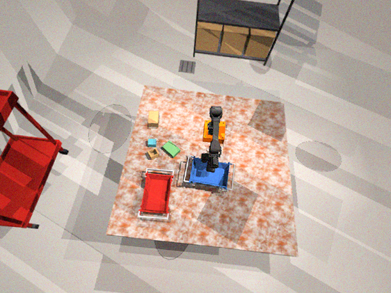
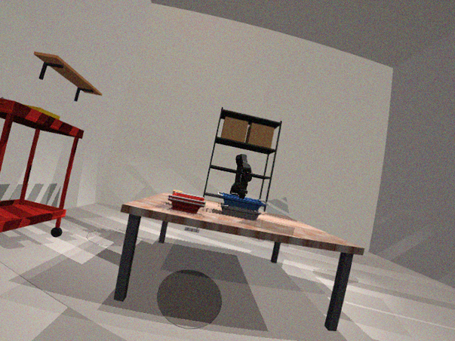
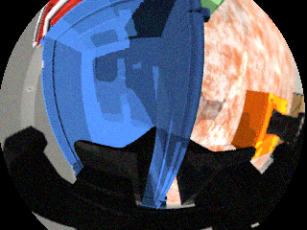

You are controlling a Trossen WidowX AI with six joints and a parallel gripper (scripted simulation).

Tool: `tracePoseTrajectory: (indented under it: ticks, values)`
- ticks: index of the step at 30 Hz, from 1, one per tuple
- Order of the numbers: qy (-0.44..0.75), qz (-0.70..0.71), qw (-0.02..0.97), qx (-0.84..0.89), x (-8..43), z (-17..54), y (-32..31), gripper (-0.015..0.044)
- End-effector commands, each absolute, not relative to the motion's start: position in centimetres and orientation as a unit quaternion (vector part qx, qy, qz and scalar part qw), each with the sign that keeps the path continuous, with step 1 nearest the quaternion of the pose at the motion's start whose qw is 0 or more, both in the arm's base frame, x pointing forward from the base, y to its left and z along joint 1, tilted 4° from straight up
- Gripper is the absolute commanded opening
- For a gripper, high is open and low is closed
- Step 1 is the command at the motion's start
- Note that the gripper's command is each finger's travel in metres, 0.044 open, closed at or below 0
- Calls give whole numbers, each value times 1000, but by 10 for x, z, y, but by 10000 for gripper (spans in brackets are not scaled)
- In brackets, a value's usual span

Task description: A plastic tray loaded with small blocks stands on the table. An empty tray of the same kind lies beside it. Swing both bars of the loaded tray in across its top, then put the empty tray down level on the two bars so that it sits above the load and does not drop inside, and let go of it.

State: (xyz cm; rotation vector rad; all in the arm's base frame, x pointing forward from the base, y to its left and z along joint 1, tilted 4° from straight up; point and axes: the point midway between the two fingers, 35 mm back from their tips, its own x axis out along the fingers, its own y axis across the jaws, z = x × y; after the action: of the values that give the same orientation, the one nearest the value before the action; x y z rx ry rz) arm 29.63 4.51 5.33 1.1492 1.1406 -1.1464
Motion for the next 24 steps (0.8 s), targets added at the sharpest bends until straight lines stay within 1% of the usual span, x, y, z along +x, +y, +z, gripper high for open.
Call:
tracePoseTrajectory:
  ticks: [1,8,24]
  values:
    - [488,-489,542,478,292,49,45,0]
    - [491,-492,540,476,290,47,44,0]
    - [491,-492,540,476,290,47,44,235]
